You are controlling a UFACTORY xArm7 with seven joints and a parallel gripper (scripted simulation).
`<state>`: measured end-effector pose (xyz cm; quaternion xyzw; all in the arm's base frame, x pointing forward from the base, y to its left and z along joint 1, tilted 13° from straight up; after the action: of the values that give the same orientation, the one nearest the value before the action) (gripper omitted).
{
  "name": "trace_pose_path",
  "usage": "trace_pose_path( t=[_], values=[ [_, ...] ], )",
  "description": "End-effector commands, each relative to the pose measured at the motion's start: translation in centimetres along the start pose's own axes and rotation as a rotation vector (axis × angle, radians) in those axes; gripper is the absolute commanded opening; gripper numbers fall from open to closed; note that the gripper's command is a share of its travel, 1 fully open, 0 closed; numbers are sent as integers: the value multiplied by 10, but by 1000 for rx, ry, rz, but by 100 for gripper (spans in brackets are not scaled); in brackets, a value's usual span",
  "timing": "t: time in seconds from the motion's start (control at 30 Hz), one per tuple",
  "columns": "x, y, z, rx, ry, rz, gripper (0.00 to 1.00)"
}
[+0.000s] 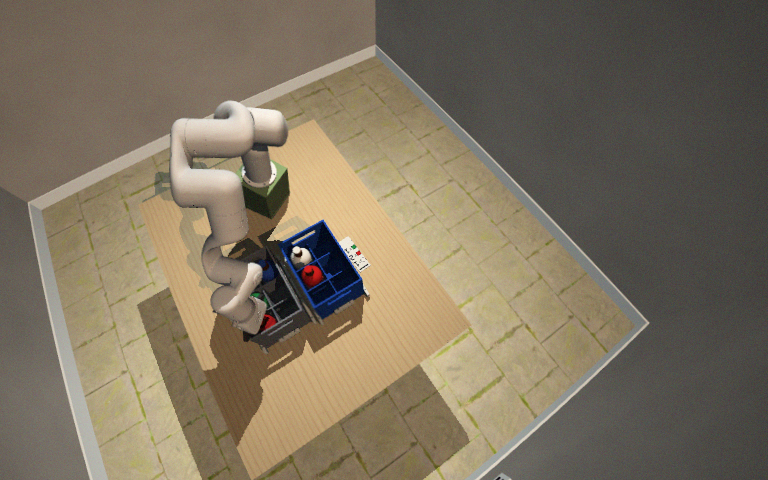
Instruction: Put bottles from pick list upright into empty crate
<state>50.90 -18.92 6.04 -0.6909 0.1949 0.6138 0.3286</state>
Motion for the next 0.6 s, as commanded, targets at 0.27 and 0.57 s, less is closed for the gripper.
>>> trace_pose_path(
  t=[0.27,0.57],
  values=[
    [-5,0,-2,0,4,-1,0],
    [-5,0,-2,0,4,-1,0]
  ],
)
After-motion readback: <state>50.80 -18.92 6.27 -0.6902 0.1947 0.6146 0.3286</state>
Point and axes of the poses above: the point where the finger pads meet when closed, its own x axis out along the fingers, its own z axis across the jaws, y = z × x, the point moved 6 cm from there along -x, back along the fingers, and after that the axes turned 5 degrees about x, right-handed, at the moved point
